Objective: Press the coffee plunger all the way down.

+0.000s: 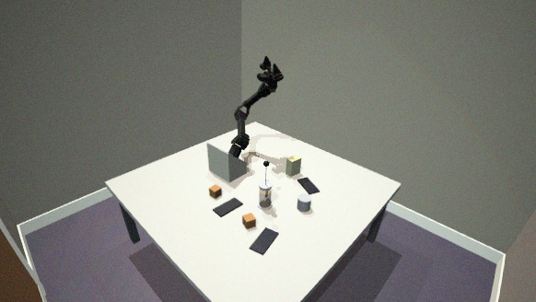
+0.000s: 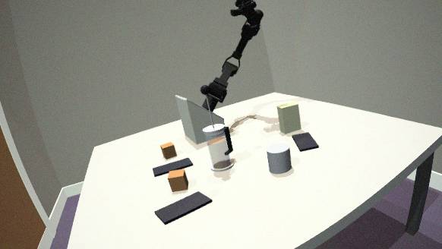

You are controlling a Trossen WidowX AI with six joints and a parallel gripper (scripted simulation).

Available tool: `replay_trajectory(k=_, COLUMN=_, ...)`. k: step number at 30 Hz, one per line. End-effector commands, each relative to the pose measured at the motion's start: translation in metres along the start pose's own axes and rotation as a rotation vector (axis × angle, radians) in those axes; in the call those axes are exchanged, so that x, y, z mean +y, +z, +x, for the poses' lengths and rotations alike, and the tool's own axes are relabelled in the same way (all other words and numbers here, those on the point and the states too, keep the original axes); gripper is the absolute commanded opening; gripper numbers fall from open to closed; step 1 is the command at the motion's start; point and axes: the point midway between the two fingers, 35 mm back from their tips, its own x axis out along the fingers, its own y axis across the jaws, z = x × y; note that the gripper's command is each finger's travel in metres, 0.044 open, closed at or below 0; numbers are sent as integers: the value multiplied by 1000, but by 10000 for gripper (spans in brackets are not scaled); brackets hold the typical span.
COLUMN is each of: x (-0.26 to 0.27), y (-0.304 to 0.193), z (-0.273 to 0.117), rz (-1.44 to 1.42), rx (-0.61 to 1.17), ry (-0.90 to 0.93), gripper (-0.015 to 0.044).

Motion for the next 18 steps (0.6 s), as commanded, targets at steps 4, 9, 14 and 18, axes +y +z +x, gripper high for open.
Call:
replay_trajectory(k=4, x=-107, y=4, z=31, rz=-515, rx=114, ry=-233, gripper=440)
replay_trajectory(k=9, x=-190, y=32, z=48, rz=-886, rx=227, ry=-440, gripper=440)
replay_trajectory(k=14, x=-265, y=78, z=53, rz=-1217, rx=393, ry=-659, gripper=440)
replay_trajectory(k=18, x=-319, y=123, z=46, rz=-1416, rx=590, ry=-847, gripper=440)
